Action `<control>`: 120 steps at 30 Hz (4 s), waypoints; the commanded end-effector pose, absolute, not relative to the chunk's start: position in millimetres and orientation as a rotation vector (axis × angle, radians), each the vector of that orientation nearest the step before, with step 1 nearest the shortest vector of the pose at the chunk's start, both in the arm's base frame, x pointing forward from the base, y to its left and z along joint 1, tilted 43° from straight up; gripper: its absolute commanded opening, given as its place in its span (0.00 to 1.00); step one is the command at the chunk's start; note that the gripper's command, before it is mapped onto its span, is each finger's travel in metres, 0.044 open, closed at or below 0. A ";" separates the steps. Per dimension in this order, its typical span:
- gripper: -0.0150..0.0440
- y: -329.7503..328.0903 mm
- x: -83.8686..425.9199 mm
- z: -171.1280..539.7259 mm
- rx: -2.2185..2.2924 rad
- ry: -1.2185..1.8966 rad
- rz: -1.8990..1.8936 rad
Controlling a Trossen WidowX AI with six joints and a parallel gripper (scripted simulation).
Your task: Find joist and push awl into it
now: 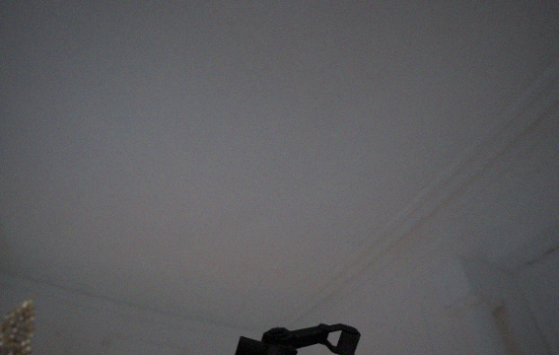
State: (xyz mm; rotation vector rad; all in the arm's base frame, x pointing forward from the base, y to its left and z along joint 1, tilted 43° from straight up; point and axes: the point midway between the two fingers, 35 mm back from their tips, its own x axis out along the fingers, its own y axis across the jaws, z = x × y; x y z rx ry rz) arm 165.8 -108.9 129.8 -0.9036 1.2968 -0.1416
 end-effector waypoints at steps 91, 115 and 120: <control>0.25 -149.1 374.2 128.1 -0.669 1.164 -0.438; 0.25 -124.7 373.7 90.3 -0.668 1.165 -0.437; 0.25 -110.8 373.2 77.2 -0.668 1.165 -0.436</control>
